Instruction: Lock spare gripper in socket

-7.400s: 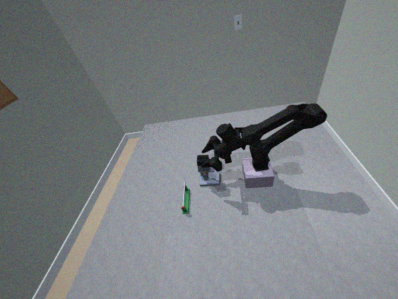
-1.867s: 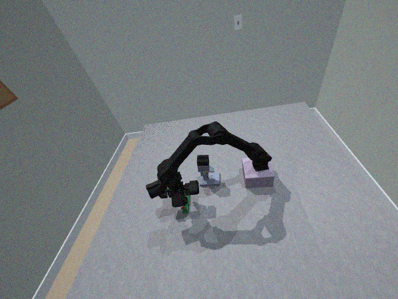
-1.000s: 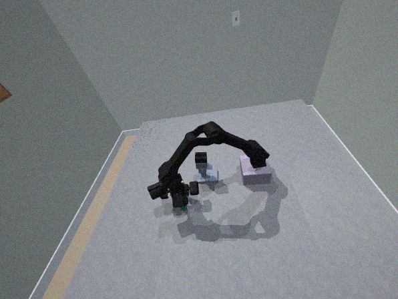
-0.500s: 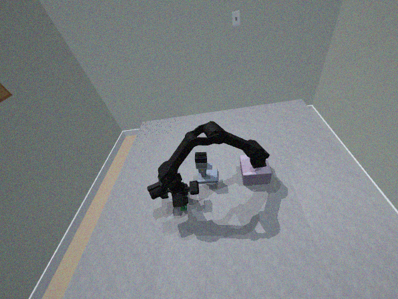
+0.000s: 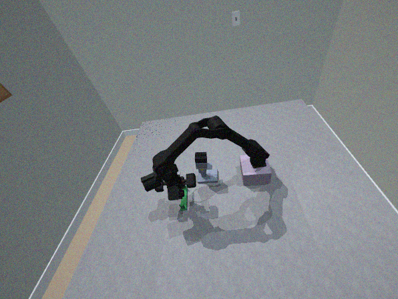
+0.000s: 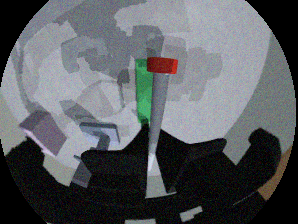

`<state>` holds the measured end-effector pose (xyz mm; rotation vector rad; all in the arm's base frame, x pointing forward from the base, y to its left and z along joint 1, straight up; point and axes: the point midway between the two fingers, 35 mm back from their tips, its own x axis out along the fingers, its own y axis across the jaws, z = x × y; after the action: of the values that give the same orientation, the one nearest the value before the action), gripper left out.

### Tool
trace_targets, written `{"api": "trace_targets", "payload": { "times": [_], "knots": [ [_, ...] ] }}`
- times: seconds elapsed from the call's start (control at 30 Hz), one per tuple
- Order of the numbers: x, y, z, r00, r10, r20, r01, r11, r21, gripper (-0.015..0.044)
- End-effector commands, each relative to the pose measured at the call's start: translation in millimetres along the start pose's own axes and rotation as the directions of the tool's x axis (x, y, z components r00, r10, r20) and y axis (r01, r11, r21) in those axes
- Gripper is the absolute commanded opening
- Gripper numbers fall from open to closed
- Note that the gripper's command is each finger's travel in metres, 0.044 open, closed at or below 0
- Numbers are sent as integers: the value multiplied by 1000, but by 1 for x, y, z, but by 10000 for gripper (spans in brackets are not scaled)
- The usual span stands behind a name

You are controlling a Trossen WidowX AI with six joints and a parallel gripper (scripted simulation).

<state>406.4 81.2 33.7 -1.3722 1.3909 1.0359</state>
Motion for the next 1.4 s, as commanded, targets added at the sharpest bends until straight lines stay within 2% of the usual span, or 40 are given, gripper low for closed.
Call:
{"api": "trace_targets", "payload": {
  "times": [0.0, 0.37, 1.37],
  "knots": [
    [2, 0, 0, 1000, 3, -1, -3, 1000, -1, 0],
    [2, 3, 0, 1000, 11, -3, -11, 1000, 19, 0],
    [-19, 87, 1, 1000, 29, 3, -29, 998, 64, 0]
  ]
}}
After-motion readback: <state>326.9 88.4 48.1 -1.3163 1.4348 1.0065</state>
